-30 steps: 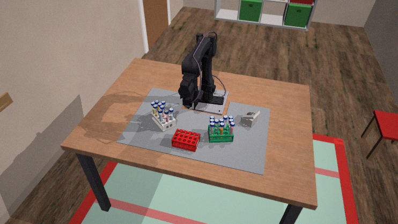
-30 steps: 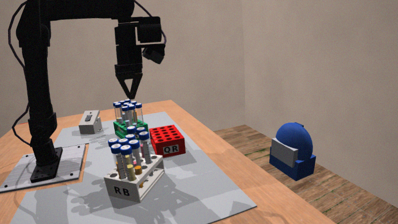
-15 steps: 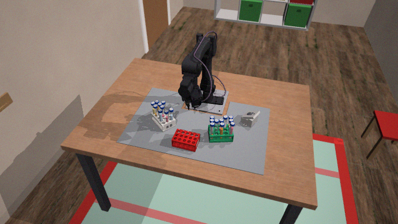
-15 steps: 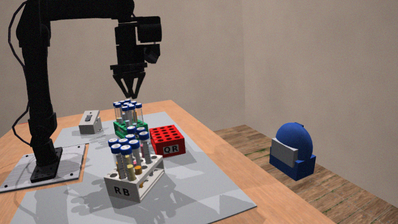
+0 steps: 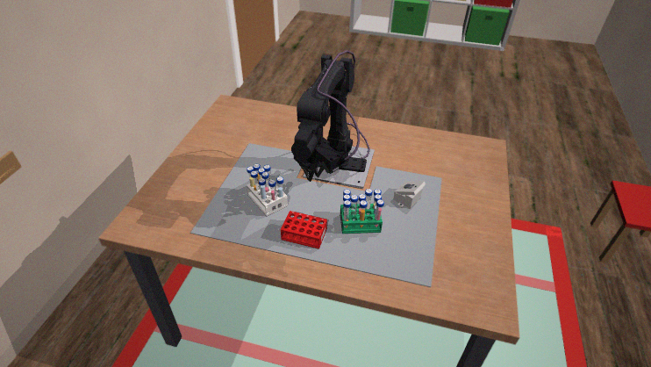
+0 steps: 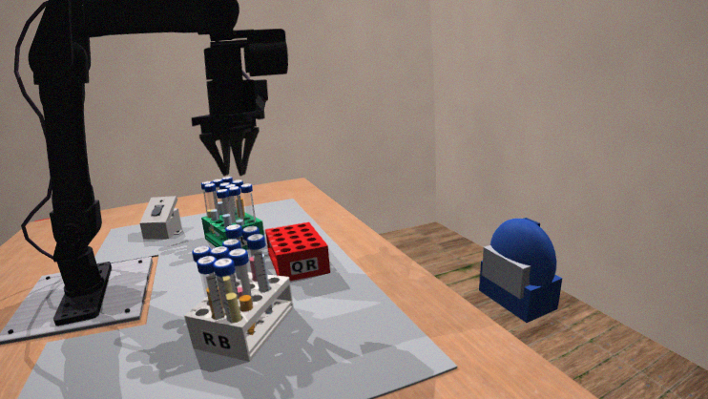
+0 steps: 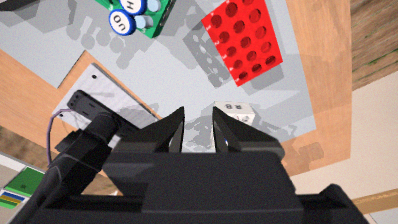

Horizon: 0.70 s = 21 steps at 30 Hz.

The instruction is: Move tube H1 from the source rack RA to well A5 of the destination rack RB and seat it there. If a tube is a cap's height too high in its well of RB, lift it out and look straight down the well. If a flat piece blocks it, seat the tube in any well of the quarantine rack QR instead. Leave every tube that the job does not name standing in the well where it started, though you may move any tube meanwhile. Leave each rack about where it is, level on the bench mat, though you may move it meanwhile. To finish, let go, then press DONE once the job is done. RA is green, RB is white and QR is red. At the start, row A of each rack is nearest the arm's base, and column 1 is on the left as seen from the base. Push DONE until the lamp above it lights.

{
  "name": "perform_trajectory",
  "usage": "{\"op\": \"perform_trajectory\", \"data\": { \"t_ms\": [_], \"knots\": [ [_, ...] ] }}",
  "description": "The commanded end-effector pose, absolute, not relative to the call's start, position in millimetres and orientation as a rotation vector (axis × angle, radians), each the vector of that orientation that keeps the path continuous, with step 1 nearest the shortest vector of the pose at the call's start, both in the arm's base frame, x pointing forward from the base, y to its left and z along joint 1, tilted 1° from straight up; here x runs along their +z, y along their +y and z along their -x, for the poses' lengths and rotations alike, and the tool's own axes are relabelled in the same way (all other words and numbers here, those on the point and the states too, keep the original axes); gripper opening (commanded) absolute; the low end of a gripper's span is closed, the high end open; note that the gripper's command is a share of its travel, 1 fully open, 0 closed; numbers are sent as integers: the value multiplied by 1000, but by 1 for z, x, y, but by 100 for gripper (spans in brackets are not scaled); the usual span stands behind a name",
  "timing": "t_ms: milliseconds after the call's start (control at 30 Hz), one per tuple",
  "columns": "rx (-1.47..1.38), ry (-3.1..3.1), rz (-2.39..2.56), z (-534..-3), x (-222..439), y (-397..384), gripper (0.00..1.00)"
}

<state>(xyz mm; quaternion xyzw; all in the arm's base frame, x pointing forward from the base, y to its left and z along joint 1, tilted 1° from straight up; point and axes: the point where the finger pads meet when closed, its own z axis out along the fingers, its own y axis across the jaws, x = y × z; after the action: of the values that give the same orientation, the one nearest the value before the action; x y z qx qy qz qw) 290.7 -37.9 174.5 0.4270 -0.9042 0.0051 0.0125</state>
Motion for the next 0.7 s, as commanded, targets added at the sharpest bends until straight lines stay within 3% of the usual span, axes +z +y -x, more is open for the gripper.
{"op": "perform_trajectory", "data": {
  "t_ms": [0, 667],
  "knots": [
    [71, -2744, -1606, -301, 188, -35, 30],
    [25, -2724, -1574, -270, 184, 55, 30]
  ]
}}
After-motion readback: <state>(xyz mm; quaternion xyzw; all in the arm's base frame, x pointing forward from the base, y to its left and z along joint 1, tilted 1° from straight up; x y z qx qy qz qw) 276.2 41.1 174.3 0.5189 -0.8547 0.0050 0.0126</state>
